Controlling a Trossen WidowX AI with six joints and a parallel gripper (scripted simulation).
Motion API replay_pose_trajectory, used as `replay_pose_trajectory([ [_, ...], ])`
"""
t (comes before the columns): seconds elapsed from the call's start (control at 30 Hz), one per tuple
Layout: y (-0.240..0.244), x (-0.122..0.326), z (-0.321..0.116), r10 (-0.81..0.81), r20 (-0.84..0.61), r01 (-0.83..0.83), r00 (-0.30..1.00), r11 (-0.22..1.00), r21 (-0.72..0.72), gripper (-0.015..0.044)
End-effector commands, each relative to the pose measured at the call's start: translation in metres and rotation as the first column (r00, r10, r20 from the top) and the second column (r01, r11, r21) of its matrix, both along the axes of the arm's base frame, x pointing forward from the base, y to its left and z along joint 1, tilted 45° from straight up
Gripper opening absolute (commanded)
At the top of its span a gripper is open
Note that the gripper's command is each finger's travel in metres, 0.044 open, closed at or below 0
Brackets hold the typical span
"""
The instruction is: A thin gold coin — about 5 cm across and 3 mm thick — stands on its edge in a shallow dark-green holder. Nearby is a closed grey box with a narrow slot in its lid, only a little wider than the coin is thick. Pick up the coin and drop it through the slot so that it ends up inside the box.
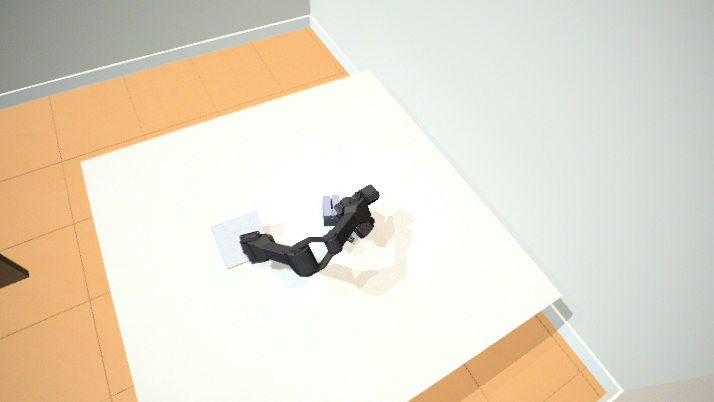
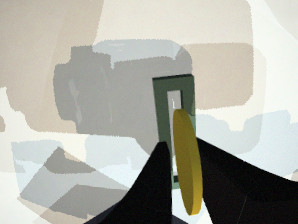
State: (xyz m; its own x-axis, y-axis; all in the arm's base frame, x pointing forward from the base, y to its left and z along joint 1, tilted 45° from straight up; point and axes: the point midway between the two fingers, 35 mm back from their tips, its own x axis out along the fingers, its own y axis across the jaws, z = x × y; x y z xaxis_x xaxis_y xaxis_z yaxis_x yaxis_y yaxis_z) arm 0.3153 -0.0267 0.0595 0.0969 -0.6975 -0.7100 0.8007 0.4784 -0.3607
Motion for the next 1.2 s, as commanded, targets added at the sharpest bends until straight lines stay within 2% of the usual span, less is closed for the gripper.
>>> replay_pose_trajectory([
  [0.0,-0.002,-0.001,-0.001,0.001,-0.007,-0.001,1.000,1.000,-0.005,0.0000],
  [0.37,-0.001,-0.001,0.000,0.001,-0.007,-0.001,1.000,1.000,-0.005,0.0000],
  [1.17,0.044,-0.003,0.041,0.002,-0.009,-0.002,1.000,1.000,0.002,0.0000],
])
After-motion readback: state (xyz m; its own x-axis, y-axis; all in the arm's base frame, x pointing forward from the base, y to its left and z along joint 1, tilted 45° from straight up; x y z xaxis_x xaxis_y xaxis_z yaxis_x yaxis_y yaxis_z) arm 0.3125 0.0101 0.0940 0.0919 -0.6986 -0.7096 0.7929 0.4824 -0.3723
